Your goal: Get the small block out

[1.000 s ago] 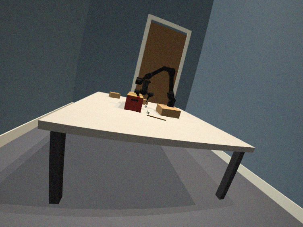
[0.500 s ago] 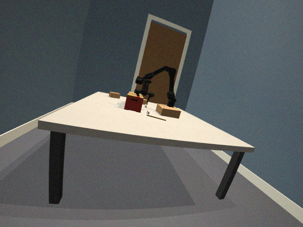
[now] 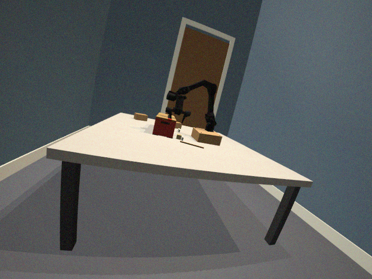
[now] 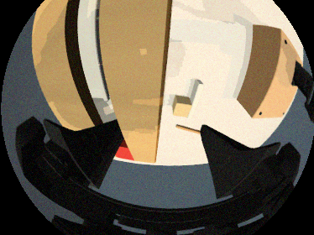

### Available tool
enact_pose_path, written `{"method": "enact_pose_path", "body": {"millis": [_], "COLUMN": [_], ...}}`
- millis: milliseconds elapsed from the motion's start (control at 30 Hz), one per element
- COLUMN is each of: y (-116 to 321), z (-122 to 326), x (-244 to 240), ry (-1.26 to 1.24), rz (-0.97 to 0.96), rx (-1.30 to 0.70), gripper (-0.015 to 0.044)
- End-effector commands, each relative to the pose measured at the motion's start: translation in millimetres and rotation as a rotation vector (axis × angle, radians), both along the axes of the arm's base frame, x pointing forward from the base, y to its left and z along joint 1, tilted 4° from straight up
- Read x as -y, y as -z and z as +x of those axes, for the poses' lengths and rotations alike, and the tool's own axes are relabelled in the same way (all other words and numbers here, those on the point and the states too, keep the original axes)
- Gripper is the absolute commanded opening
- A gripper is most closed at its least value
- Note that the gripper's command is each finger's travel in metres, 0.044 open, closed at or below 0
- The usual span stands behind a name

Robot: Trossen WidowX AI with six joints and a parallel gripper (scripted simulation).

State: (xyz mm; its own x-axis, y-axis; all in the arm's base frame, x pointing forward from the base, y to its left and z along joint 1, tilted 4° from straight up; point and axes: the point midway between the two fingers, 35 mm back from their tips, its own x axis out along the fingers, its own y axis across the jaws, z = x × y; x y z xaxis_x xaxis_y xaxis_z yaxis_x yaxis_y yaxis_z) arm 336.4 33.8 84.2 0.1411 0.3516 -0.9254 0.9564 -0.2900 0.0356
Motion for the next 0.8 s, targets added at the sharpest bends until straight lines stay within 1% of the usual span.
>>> {"method": "enact_pose_path", "body": {"millis": [0,200,267,333,367,567,767], "y": [-39,-37,-39,-40,-40,-41,-42], "z": [-2,0,0,-1,-2,-6,-9], "x": [1,2,-4,-9,-11,-18,-25], "ry": [-0.005,-0.001,-0.074,-0.258,-0.356,-0.956,-1.568], "rz": [0.004,-0.002,0.0,-0.043,-0.073,-0.254,-0.431], "rx": [0.027,0.034,0.061,0.134,0.172,0.376,0.534], "gripper": [0.04,0.04,0.0348,0.0295,0.0285,0.0285,0.0285]}}
